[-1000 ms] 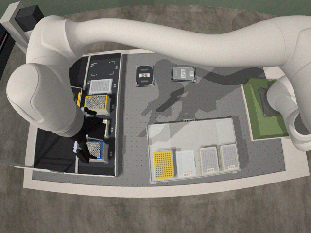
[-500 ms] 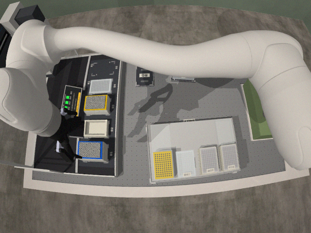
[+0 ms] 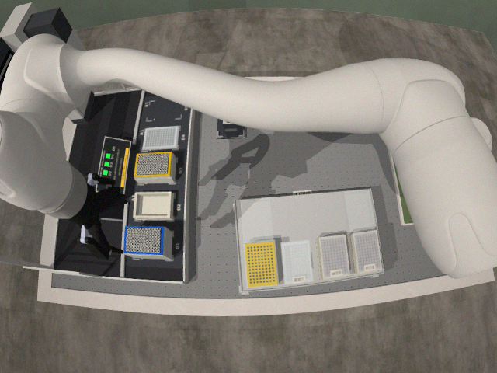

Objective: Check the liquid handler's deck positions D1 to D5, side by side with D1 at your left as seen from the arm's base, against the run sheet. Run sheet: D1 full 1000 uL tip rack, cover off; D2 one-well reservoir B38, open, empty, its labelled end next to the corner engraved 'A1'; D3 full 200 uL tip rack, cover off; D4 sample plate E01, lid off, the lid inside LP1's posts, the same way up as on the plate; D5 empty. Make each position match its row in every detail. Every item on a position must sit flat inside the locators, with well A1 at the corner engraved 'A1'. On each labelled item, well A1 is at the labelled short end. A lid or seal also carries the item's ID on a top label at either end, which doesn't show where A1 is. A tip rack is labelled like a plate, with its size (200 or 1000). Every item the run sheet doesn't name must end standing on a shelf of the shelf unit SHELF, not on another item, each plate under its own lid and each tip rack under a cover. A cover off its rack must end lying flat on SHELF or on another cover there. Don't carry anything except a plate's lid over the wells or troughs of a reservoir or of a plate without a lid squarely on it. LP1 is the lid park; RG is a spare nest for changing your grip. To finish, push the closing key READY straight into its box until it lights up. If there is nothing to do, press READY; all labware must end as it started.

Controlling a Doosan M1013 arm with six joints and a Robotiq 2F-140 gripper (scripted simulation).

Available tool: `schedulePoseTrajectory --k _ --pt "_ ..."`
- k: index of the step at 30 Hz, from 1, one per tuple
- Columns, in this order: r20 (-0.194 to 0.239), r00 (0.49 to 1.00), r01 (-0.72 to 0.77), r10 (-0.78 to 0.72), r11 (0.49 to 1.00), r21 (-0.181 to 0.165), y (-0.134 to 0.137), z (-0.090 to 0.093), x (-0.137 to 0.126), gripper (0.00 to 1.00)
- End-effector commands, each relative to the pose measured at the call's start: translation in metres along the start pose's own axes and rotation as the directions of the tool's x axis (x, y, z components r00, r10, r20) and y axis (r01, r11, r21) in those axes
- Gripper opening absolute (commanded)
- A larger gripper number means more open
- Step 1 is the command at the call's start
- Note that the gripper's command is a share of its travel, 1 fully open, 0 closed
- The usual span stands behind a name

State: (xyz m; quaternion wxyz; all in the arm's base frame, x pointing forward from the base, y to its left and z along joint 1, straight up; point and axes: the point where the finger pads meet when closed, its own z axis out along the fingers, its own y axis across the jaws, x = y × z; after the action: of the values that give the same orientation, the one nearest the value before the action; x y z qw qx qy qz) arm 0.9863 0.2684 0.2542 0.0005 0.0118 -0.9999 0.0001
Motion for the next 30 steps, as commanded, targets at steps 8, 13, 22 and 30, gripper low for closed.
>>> schedulePoseTrajectory --k 8,13,22,30 --pt "0.002 1.000 0.000 0.000 1.000 0.000 0.000 0.012 0.000 0.79" --pt "0.002 1.000 0.000 0.000 1.000 0.000 0.000 0.020 0.000 0.79" --pt "0.002 1.000 0.000 0.000 1.000 0.000 0.000 0.031 0.000 0.79" --pt "0.002 1.000 0.000 0.000 1.000 0.000 0.000 0.045 0.000 0.79"
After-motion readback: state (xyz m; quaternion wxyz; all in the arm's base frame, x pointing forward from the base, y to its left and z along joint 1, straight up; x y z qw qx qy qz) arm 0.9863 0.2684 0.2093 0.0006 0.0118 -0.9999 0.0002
